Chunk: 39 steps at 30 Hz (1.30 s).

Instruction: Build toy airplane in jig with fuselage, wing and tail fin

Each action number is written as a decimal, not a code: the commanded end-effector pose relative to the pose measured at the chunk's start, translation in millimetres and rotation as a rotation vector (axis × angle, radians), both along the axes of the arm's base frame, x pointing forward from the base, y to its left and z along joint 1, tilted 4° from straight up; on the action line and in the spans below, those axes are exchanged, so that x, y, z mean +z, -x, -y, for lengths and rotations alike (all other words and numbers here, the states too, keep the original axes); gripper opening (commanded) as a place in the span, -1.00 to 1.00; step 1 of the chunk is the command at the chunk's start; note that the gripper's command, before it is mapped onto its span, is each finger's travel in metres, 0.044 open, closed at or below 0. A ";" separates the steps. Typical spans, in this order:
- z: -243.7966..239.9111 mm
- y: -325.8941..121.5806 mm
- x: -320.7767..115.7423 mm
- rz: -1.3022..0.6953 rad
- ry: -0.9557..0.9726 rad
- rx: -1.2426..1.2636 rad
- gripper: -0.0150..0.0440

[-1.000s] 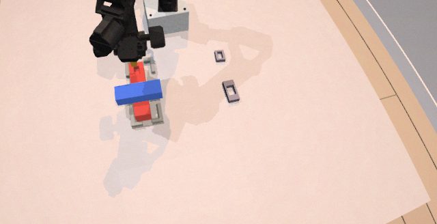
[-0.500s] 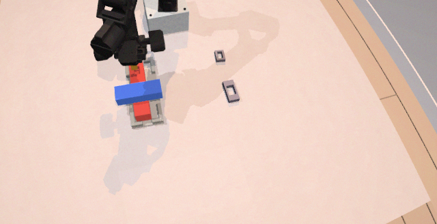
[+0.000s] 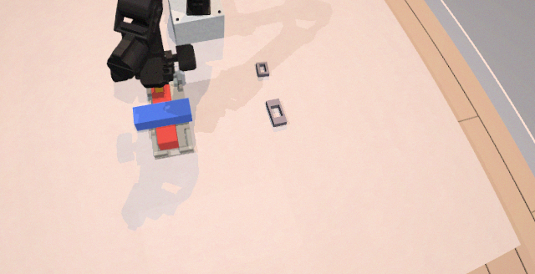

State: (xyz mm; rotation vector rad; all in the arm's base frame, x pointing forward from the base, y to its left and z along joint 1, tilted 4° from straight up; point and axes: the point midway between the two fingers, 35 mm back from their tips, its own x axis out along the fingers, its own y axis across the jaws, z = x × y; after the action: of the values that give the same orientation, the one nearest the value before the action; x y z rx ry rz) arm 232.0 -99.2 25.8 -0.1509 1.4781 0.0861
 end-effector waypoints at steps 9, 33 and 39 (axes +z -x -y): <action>-0.5 0.8 -3.3 -0.004 -0.002 0.000 -0.27; -0.3 0.7 -1.8 -0.004 -0.001 0.002 0.39; 0.4 3.4 64.0 -0.004 0.004 0.017 0.39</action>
State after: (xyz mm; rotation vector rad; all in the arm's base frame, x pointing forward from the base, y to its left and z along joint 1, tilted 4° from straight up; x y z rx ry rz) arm 224.0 -96.4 48.2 -0.1428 1.5201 0.1118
